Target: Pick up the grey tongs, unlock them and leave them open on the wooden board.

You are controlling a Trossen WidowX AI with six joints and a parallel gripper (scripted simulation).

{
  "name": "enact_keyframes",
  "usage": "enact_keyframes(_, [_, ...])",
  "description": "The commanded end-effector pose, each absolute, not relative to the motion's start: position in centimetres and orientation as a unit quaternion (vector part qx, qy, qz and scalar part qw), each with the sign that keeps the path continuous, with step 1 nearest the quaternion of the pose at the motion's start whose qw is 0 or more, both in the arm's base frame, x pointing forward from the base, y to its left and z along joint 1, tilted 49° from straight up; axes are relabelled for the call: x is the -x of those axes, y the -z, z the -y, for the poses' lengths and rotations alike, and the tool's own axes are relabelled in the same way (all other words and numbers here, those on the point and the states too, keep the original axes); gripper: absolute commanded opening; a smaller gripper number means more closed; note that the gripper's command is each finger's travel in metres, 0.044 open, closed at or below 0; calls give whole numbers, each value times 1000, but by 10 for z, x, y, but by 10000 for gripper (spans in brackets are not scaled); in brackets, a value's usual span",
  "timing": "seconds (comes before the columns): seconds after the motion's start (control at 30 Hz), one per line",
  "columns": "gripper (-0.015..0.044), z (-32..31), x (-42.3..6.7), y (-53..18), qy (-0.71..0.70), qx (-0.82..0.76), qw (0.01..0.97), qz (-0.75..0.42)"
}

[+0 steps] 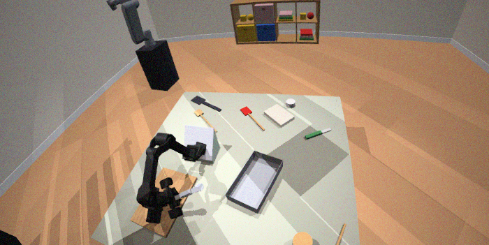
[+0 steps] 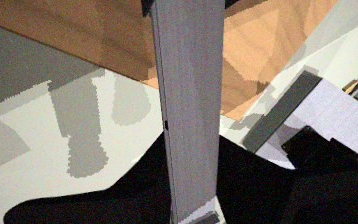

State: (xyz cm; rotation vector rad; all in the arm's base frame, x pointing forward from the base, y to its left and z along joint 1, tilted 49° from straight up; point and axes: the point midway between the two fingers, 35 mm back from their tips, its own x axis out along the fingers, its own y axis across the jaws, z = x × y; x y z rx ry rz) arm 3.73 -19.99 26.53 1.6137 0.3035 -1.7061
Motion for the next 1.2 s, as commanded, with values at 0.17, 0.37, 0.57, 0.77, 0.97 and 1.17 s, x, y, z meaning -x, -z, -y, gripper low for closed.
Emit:
enact_keyframes(0.17, [-150, 201, -21, -271, 650, -629, 410, -118])
enact_keyframes(0.37, [-150, 202, -10, -275, 641, -624, 431, -116])
enact_keyframes(0.57, [-150, 202, 1, -279, 635, -616, 453, -113])
enact_keyframes(0.77, [-150, 202, 13, -283, 631, -602, 477, -107])
enact_keyframes(0.97, [-150, 201, 24, -288, 629, -585, 501, -101])
enact_keyframes(1.17, [-150, 200, 36, -293, 630, -564, 525, -94])
